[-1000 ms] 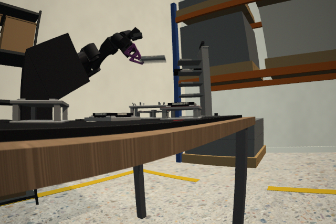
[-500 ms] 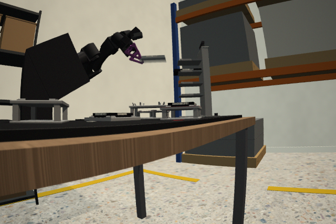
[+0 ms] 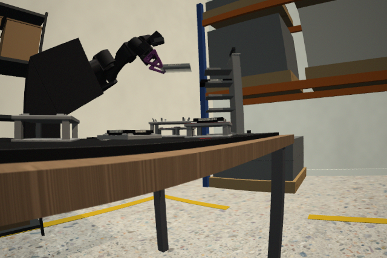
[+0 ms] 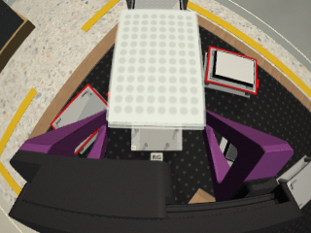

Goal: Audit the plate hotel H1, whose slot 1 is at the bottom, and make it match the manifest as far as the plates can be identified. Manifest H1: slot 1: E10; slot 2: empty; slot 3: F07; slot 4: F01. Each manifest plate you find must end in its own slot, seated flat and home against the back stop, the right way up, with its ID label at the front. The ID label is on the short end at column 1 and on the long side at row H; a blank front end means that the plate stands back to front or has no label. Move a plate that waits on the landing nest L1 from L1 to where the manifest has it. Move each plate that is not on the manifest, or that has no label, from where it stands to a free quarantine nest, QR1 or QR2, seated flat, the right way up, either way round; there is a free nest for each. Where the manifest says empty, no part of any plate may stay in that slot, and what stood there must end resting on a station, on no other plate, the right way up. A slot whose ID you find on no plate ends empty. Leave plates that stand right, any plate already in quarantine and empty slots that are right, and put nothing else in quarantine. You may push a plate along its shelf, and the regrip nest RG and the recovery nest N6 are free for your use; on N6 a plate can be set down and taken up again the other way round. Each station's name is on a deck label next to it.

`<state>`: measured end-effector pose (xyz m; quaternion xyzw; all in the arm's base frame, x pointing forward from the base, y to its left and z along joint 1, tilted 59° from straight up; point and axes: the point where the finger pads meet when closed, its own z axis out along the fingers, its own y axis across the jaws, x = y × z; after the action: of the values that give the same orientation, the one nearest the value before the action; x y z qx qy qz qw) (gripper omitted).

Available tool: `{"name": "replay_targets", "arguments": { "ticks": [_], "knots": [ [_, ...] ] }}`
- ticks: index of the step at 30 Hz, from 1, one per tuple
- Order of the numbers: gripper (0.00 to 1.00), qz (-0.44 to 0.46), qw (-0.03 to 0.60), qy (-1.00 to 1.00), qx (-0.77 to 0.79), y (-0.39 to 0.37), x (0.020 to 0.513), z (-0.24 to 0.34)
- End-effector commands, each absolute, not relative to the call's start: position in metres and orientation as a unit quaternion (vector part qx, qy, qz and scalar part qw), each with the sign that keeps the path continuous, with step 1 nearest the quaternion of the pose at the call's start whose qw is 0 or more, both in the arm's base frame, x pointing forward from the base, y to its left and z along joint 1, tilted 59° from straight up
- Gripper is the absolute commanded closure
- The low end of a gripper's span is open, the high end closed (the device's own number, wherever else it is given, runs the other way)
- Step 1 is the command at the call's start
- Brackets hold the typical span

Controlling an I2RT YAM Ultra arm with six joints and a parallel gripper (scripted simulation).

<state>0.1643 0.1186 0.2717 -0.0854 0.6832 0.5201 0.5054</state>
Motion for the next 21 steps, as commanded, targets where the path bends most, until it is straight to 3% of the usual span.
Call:
{"name": "replay_targets", "arguments": {
  "ticks": [1,21],
  "knots": [
    [0.14,0.518,0.510,0.682,-0.085,0.1174,0.1655,0.2728],
    [0.14,0.518,0.510,0.682,-0.085,0.1180,0.1677,0.2746]
  ]
}}
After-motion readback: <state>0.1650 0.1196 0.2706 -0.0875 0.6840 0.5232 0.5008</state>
